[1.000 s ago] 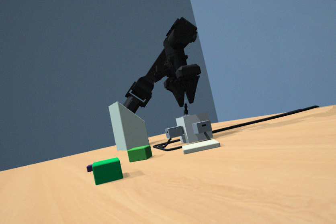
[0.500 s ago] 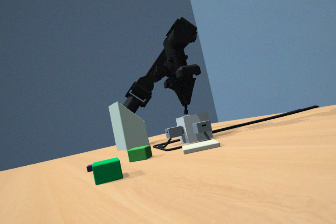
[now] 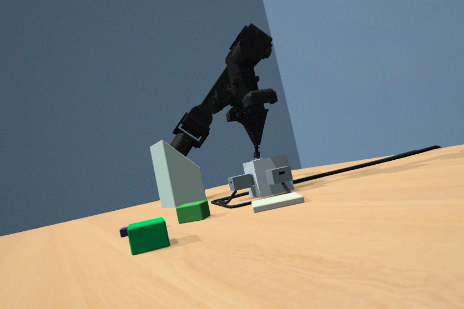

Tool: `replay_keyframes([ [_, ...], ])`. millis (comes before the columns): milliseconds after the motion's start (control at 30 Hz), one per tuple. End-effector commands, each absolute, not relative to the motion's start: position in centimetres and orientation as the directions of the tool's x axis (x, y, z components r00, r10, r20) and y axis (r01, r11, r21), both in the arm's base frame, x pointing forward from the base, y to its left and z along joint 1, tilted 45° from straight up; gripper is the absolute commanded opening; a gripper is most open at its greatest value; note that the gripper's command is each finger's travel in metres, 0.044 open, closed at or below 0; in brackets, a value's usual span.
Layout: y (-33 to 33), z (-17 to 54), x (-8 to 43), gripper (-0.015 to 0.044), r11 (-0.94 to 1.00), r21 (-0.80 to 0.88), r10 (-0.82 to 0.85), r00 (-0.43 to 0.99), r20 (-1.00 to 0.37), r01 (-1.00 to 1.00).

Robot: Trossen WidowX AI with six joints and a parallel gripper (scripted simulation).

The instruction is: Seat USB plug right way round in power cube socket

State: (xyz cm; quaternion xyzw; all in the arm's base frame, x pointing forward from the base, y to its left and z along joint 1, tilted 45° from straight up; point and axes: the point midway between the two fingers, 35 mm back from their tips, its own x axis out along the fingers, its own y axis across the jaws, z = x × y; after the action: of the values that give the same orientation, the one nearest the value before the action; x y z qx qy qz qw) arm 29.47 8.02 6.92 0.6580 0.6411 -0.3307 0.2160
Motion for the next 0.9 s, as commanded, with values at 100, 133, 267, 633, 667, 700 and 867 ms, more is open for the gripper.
replay_keyframes([
  [100,8.02,6.93,29.48,0.0,-0.084,-0.139,0.701,-0.041,-0.712,0.987],
  [133,8.02,6.93,29.48,0.0,-0.084,-0.139,0.701,-0.041,-0.712,0.987],
  [267,7.91,7.03,29.48,0.0,-0.085,-0.14,0.701,-0.041,-0.712,0.987],
  [633,7.39,7.55,29.52,0.0,-0.085,-0.14,0.701,-0.041,-0.712,0.987],
  [667,7.34,7.6,29.52,0.0,-0.085,-0.14,0.701,-0.041,-0.712,0.987],
  [700,7.29,7.64,29.52,0.0,-0.085,-0.14,0.701,-0.041,-0.712,0.987],
  [867,7.06,7.88,29.54,0.0,-0.085,-0.14,0.7,-0.041,-0.713,0.987],
])
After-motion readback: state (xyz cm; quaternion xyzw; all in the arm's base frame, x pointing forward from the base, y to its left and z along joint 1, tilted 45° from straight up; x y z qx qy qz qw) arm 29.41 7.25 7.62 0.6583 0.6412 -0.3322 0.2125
